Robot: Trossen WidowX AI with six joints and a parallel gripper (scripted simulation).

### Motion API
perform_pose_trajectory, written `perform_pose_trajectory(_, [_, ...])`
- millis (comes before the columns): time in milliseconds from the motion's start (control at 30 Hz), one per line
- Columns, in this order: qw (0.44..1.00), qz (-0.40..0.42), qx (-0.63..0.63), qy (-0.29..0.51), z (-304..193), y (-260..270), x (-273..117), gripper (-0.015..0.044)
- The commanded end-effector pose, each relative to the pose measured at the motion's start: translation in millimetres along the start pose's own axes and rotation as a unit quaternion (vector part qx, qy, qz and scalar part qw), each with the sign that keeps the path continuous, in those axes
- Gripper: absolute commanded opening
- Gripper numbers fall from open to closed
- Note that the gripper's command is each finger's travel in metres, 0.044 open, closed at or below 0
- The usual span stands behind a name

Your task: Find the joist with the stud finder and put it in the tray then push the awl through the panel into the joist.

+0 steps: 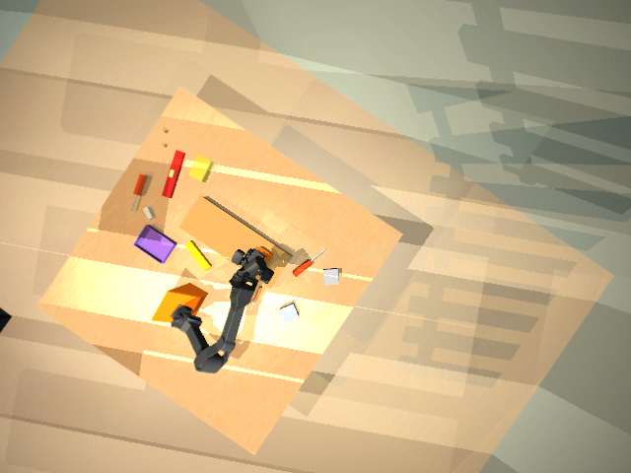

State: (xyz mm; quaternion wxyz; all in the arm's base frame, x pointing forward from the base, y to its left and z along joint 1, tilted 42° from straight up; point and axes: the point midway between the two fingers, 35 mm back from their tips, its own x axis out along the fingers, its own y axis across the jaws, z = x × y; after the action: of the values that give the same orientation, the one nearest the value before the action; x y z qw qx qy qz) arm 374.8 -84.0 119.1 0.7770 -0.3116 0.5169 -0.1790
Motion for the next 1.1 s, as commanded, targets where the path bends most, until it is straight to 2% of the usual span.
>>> perform_pose_trajectory(0, [1.0, -0.005, 0.005, 0.001, -1, -12, 0, 0.0])
perform_pose_trajectory(833, [1.0, -0.007, 0.005, 0.001, -1, -52, -1, 0.0])
perform_pose_trajectory(1067, [1.0, -0.003, 0.003, 0.0, 0, -47, -1, 0.0])
